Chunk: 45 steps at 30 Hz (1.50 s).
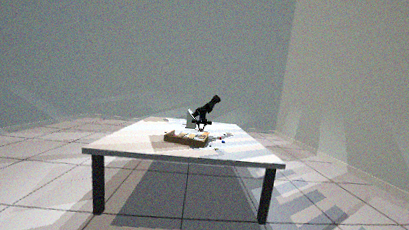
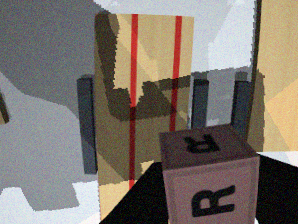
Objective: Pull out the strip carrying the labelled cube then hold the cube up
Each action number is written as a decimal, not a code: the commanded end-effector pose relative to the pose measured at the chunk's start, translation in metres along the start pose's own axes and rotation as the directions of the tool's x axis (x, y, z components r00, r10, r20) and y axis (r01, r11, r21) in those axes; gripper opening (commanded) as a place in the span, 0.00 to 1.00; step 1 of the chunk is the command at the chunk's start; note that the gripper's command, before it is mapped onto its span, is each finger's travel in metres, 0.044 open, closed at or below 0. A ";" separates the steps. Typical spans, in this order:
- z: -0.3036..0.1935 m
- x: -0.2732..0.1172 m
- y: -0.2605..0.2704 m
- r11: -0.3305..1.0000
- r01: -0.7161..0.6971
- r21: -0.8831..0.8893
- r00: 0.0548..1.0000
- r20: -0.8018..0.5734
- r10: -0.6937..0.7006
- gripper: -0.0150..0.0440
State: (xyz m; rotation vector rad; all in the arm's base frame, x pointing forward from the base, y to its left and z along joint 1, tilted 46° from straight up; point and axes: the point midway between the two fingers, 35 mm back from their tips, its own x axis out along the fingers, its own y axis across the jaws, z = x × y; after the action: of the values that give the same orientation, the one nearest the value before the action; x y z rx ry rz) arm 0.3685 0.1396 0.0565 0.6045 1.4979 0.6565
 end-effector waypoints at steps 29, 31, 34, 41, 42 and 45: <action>-0.087 -0.008 -0.031 1.000 -0.001 0.003 1.000 -0.009 0.001 0.25; -0.087 -0.021 -0.031 1.000 0.000 0.003 1.000 -0.009 0.000 0.25; -0.087 -0.035 -0.031 1.000 -0.001 0.003 1.000 -0.009 0.001 0.25; -0.087 -0.036 -0.031 1.000 -0.001 0.003 1.000 -0.009 0.001 0.25; -0.087 -0.036 -0.031 1.000 -0.001 0.003 1.000 -0.009 0.001 0.25; -0.087 -0.036 -0.031 1.000 -0.001 0.003 1.000 -0.009 0.001 0.25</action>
State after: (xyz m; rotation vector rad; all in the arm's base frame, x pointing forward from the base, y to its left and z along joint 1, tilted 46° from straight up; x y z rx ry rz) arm 0.2835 0.0901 0.0590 0.6100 1.5064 0.6588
